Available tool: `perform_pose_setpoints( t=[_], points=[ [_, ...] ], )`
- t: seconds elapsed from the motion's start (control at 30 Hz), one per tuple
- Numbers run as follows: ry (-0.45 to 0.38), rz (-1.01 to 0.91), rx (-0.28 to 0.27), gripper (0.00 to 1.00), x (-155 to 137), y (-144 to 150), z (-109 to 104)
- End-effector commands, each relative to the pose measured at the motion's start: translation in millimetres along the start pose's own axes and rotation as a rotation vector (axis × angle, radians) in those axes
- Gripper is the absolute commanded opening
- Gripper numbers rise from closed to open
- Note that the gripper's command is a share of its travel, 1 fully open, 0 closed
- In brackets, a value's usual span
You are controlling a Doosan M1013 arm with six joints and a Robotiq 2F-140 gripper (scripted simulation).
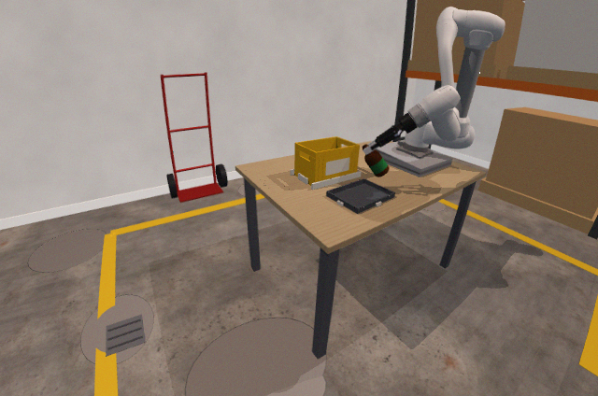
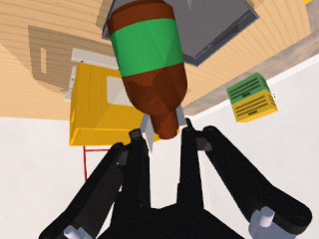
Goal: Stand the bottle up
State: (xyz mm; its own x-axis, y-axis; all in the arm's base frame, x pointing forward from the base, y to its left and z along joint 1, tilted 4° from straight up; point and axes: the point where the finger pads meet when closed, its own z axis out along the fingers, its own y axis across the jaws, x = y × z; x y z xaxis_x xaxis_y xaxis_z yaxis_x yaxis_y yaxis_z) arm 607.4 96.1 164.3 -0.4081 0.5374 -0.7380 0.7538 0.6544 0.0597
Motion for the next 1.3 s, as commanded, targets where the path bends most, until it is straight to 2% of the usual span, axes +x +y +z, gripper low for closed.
perform_pose_setpoints(
  t=[0.0, 0.77, 1.27],
  points=[
    [-0.019, -0.007, 0.005, 0.10, 2.8, -2.0, 0.0],
    [-0.151, -0.007, 0.004, 0.10, 5.1, -1.7, -0.4],
    [-0.169, -0.007, 0.000, 0.10, 5.3, -0.9, -1.0]
  ],
)
